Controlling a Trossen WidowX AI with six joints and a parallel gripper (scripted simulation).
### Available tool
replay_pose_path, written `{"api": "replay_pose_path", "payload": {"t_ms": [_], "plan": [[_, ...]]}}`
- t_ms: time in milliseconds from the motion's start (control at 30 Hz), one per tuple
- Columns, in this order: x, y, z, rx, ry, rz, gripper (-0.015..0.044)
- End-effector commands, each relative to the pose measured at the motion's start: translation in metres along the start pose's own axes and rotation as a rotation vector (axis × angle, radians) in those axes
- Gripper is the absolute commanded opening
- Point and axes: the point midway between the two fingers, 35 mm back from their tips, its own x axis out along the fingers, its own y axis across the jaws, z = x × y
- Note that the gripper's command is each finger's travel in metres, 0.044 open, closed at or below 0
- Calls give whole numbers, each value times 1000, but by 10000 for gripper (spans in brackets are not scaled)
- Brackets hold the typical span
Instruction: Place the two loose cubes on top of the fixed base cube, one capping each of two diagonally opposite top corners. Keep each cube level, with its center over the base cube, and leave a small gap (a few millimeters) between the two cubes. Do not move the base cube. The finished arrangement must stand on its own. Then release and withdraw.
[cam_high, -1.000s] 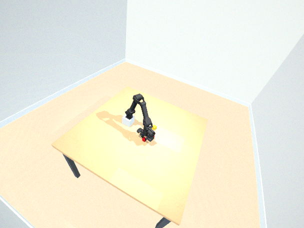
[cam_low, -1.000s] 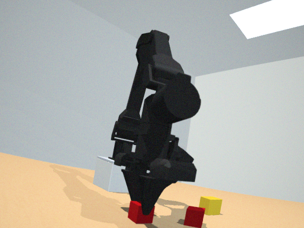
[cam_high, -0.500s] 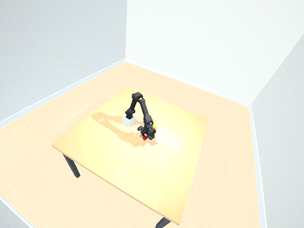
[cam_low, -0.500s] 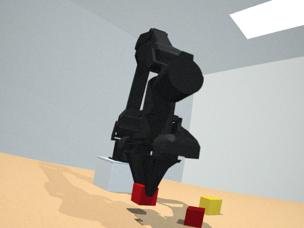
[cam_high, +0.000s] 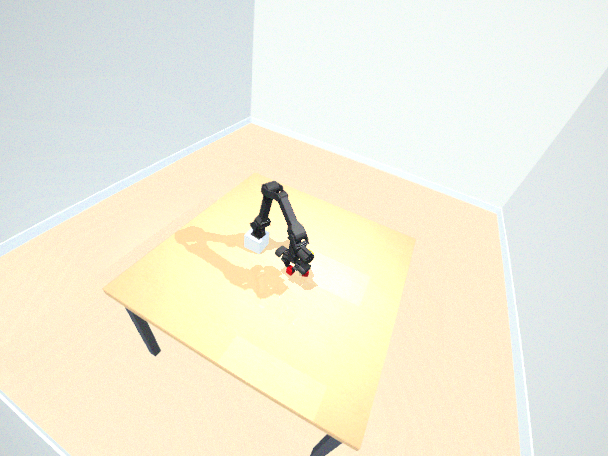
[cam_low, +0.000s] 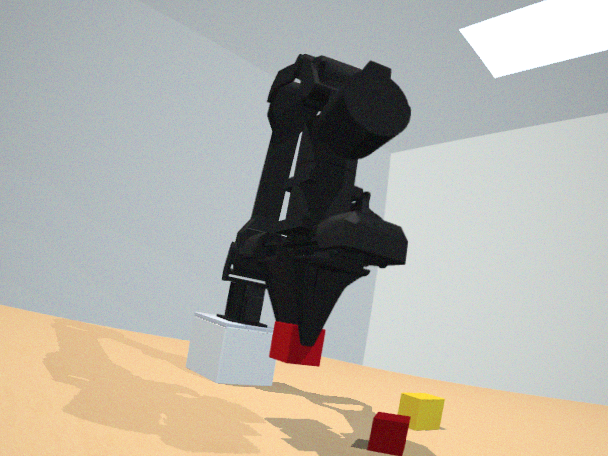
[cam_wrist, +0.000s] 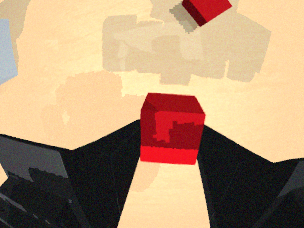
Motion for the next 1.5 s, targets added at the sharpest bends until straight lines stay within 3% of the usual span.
{"api": "replay_pose_path", "payload": {"t_ms": [0,367,1467], "plan": [[-15,0,1,-17,-3,-7,105],[-32,3,4,-16,-4,-3,105],[-18,-6,74,891,-11,3,105]]}}
